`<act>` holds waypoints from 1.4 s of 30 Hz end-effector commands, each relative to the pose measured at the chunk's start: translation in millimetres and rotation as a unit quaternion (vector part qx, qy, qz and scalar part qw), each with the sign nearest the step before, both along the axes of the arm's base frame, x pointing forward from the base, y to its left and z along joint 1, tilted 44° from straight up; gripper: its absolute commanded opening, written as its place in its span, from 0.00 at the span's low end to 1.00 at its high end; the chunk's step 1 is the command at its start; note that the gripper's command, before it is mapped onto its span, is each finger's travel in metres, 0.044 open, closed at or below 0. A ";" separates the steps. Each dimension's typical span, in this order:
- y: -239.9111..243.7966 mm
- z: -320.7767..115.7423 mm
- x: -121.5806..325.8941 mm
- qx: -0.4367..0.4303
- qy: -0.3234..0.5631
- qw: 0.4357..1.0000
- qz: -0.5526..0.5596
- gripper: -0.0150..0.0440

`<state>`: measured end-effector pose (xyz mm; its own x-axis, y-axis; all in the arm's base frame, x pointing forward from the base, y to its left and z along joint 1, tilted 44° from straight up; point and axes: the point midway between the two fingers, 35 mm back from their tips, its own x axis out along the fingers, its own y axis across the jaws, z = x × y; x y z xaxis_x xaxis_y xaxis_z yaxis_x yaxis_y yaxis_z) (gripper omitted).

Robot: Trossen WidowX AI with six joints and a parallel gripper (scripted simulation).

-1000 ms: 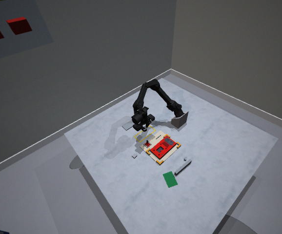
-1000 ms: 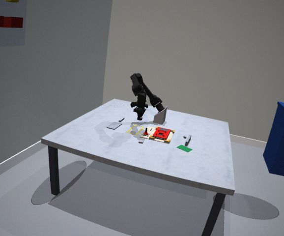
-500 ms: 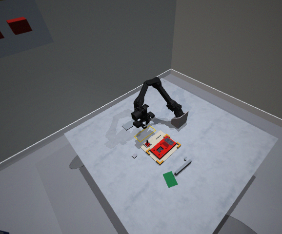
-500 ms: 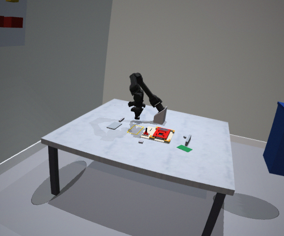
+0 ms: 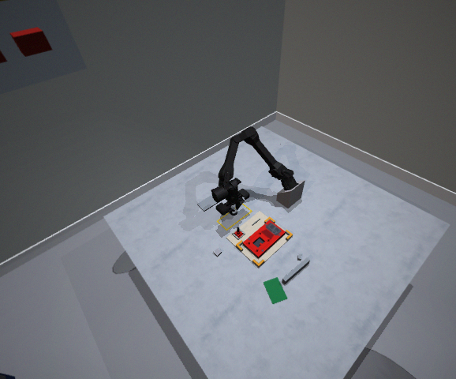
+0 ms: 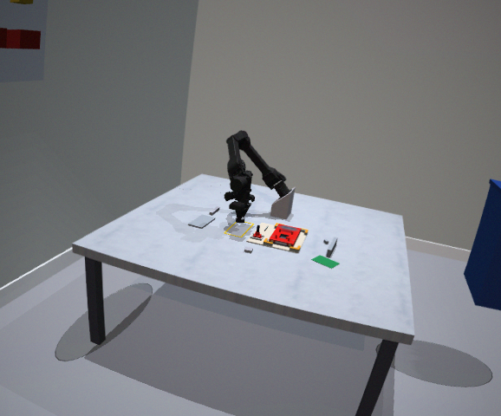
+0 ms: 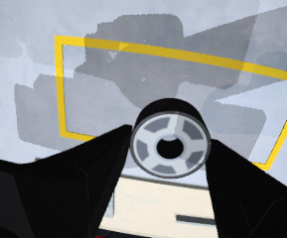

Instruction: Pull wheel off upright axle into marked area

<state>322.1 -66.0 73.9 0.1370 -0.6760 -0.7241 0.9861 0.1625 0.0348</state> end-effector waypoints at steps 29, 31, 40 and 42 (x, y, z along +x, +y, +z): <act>15.0 17.8 -7.4 -0.003 0.005 1.000 0.001 0.76; 14.9 12.7 -6.2 0.000 0.003 1.000 0.007 0.81; 60.8 22.2 -96.2 -0.002 0.008 1.000 0.001 1.00; 60.8 22.2 -96.2 -0.002 0.008 1.000 0.001 1.00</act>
<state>237.0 -5.7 96.3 0.1391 -0.6751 -0.7245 0.9832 0.1815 0.0197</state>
